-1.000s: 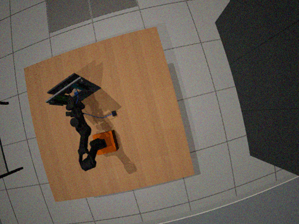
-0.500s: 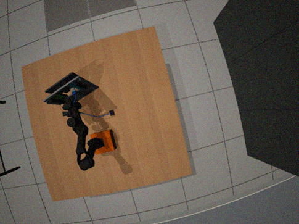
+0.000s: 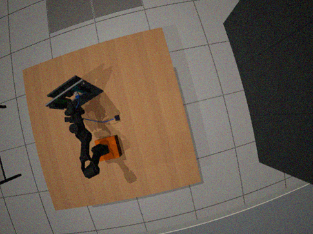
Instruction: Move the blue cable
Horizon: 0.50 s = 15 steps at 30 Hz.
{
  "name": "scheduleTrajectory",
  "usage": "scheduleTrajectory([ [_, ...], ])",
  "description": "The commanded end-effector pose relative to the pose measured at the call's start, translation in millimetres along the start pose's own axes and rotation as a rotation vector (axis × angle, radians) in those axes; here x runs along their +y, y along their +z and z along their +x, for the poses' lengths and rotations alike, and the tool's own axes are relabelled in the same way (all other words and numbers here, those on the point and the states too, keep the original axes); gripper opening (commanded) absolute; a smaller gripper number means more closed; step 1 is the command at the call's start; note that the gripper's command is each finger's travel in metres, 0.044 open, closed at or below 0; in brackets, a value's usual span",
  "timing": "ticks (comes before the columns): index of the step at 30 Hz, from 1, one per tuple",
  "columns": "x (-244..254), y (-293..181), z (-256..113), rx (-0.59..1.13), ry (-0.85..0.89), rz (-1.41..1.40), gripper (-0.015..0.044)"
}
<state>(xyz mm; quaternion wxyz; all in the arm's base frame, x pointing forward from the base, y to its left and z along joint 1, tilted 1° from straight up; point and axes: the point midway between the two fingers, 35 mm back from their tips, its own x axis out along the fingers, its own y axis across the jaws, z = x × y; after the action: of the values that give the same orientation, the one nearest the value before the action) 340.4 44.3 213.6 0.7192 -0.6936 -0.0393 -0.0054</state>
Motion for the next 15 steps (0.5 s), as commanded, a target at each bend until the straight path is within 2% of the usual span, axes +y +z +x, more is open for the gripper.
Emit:
scheduleTrajectory([
  [1, 0.1, 3.4, -0.6, -0.005, 0.002, -0.003, 0.044],
  [15, -0.5, 9.9, -2.2, -0.005, 0.002, -0.003, 0.044],
])
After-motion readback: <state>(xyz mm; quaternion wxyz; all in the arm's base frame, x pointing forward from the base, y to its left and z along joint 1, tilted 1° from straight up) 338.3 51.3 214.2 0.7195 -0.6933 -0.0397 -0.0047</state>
